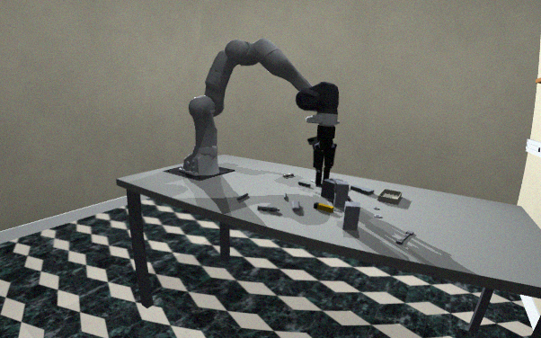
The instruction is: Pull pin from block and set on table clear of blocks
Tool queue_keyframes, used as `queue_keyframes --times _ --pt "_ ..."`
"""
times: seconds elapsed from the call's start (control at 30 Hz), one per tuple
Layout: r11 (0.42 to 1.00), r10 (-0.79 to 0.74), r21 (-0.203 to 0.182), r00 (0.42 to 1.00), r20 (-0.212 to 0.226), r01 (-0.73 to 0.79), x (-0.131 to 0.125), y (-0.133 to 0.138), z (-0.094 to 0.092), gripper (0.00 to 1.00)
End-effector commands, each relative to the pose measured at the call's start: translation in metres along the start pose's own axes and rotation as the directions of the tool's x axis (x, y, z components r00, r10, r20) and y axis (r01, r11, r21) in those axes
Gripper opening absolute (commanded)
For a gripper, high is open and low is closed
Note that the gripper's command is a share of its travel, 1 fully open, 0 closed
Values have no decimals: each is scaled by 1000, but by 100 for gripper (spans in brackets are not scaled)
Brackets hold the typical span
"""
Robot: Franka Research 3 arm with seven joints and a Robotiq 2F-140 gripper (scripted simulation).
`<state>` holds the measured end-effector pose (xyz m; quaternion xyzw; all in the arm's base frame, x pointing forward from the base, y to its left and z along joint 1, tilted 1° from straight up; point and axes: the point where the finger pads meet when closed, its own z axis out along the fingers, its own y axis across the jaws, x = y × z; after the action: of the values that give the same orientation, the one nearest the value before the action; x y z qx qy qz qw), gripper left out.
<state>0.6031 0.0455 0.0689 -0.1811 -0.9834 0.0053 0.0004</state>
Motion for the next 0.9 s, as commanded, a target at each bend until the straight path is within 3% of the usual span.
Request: queue_keyframes --times 0.0,0.87 --pt "1000 7 -2 1000 0 -7 0 1 1 34" --pt "1000 1 -2 1000 -4 -1 2 1 13 34"
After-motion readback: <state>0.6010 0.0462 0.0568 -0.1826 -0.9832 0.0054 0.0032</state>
